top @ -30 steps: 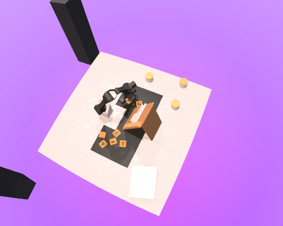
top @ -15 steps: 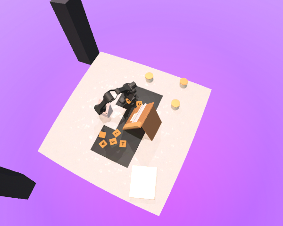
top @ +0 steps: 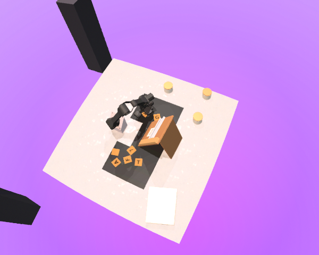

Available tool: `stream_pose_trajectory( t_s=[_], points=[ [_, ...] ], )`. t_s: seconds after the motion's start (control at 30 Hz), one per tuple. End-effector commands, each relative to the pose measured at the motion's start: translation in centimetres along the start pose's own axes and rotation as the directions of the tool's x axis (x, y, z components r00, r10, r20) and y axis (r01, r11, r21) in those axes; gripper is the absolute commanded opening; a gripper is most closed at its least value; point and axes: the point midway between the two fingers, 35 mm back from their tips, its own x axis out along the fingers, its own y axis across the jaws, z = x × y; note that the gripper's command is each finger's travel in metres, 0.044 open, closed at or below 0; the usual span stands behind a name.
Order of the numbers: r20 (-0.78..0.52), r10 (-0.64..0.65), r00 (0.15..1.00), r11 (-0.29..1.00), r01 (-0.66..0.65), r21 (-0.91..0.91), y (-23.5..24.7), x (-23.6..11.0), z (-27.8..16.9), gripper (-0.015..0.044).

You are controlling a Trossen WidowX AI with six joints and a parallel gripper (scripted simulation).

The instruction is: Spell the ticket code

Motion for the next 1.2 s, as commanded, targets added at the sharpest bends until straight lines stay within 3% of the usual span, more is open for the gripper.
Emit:
stream_pose_trajectory(
  t_s=[0.0, 0.77, 0.8, 1.17],
  points=[
    [0.003, -0.002, 1.000, 1.000, 0.002, -0.004, -0.03, 0.08, 0.03, 0.0340],
    [0.003, -0.002, 1.000, 1.000, 0.002, -0.004, -0.03, 0.11, 0.03, 0.0340],
    [0.003, -0.002, 1.000, 1.000, 0.002, -0.004, -0.04, 0.13, 0.03, 0.0314],
    [0.003, -0.002, 1.000, 1.000, 0.002, -0.004, -0.01, 0.13, 0.03, 0.0240]
  ],
)
